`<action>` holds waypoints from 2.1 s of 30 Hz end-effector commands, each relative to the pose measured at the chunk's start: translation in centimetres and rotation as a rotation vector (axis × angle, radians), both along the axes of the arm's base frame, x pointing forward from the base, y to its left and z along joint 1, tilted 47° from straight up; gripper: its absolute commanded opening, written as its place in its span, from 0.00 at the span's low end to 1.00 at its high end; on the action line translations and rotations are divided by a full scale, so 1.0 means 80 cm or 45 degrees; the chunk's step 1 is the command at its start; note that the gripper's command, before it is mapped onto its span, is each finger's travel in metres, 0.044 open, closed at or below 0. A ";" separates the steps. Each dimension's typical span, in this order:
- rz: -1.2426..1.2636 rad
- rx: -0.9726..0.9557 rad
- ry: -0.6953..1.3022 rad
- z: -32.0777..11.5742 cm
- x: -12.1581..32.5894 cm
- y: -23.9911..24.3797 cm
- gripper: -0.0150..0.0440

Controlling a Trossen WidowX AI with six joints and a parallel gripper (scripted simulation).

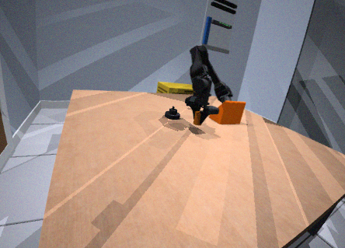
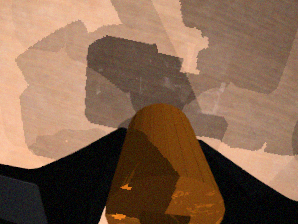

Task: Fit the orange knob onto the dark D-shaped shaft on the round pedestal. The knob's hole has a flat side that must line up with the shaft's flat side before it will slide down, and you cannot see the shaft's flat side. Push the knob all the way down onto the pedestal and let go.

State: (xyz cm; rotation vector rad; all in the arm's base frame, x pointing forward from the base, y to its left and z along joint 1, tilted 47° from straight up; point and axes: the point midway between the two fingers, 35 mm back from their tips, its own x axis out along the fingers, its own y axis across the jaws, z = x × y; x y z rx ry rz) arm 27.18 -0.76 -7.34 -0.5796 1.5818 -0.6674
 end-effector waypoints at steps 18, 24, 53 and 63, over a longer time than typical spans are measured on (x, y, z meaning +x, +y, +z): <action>-0.055 -0.031 -0.037 0.097 0.021 0.104 0.25; -0.056 -0.030 -0.037 0.099 0.022 0.103 0.25; -0.045 -0.006 -0.041 0.148 0.054 0.008 0.25; -0.046 -0.013 -0.042 0.166 0.057 -0.027 0.25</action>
